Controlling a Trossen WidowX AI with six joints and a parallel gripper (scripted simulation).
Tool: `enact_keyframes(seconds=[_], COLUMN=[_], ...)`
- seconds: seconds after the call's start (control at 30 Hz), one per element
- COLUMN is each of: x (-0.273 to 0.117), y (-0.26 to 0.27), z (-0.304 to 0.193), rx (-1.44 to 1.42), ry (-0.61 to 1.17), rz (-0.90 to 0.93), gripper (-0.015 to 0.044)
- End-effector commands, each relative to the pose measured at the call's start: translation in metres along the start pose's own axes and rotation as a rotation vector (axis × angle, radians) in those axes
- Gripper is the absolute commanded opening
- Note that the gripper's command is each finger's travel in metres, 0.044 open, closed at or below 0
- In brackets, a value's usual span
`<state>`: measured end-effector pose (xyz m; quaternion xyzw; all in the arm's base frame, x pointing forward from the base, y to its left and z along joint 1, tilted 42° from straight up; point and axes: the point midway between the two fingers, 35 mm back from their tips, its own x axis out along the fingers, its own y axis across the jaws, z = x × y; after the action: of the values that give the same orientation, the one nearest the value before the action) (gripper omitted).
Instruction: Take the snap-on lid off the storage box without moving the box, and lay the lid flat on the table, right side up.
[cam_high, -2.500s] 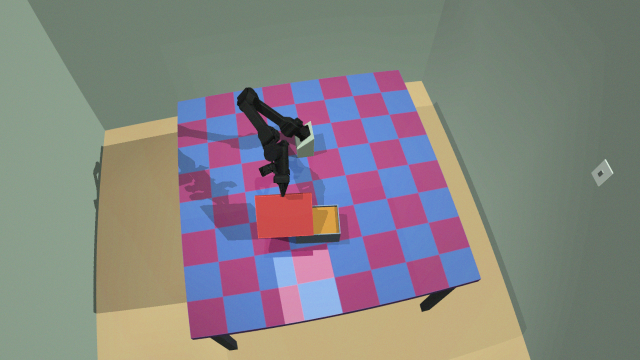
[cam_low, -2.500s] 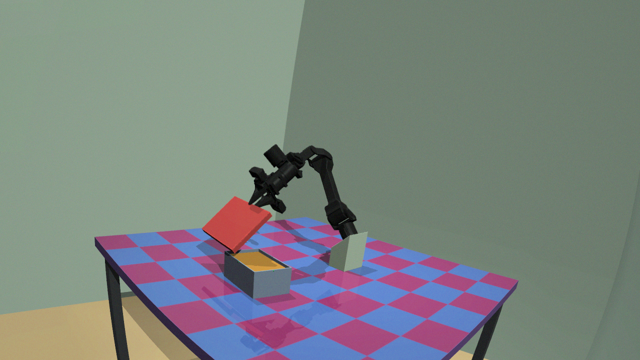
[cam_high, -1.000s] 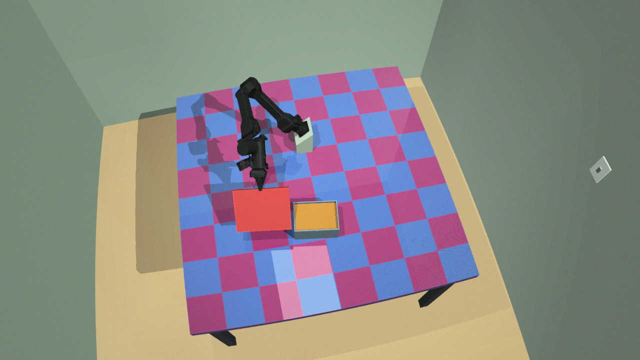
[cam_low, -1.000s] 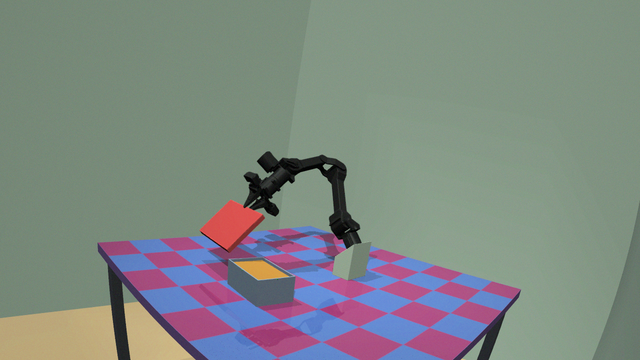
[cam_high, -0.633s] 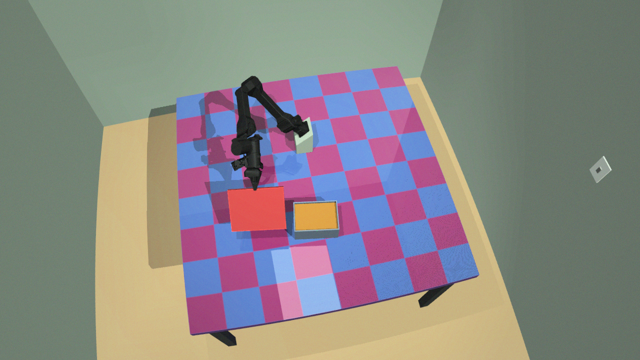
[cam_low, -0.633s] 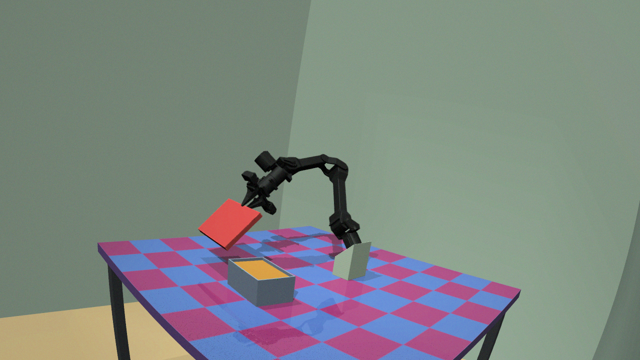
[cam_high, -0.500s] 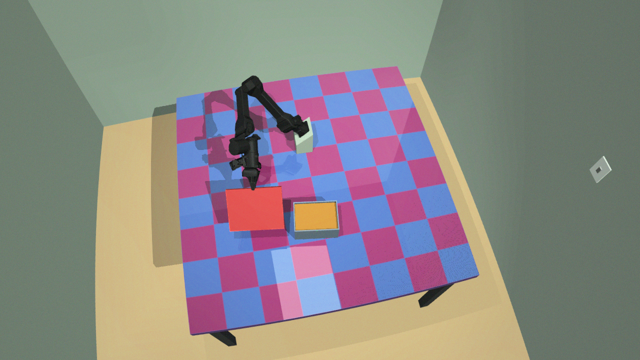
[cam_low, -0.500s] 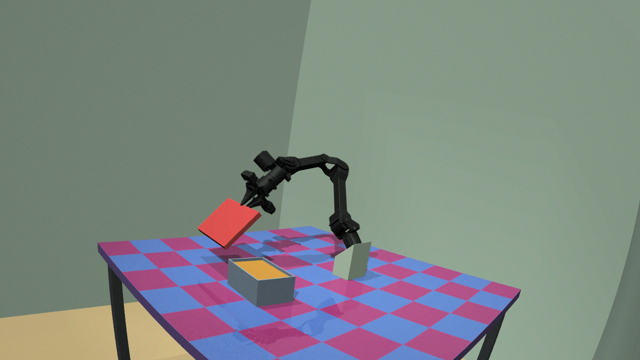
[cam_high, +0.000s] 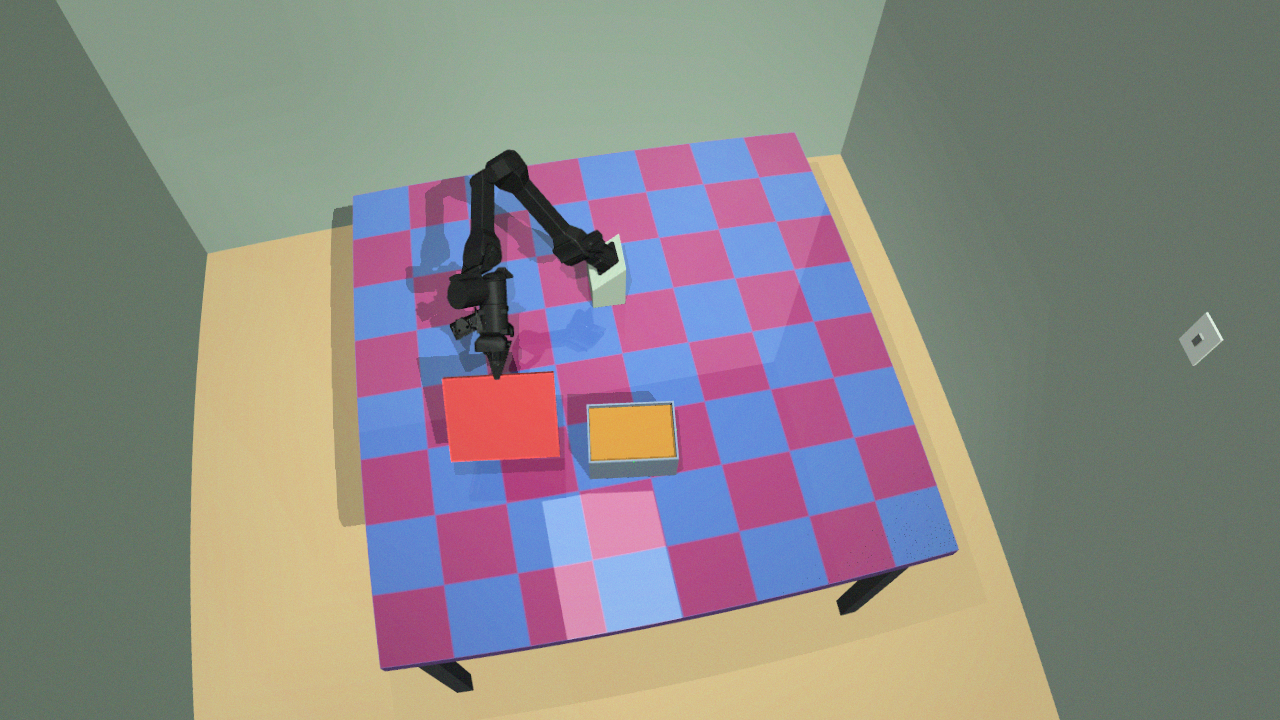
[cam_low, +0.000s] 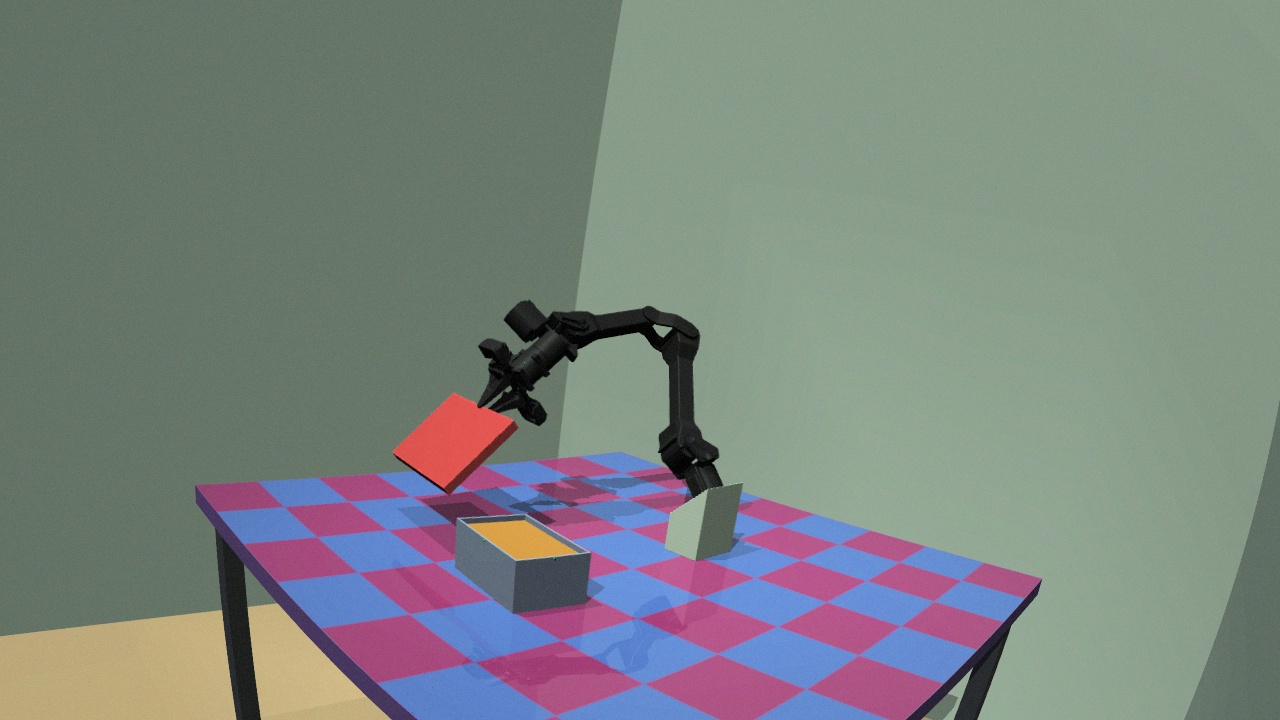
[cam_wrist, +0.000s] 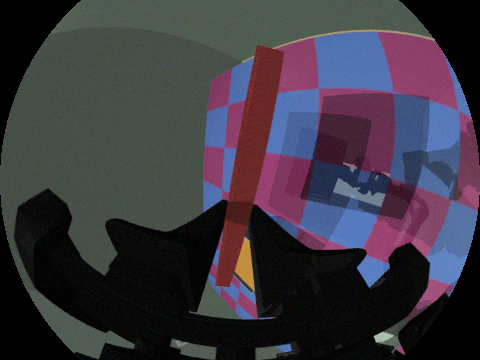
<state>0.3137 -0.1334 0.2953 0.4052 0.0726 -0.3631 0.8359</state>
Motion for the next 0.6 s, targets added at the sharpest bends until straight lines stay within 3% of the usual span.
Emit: enact_keyframes(seconds=[0.0,0.57], x=[0.001,0.012], y=[0.000,-0.014], z=[0.000,-0.002], rx=[-0.003,-0.004], ry=[0.002,0.001], rz=[0.014,0.015], gripper=[0.0000,0.0000])
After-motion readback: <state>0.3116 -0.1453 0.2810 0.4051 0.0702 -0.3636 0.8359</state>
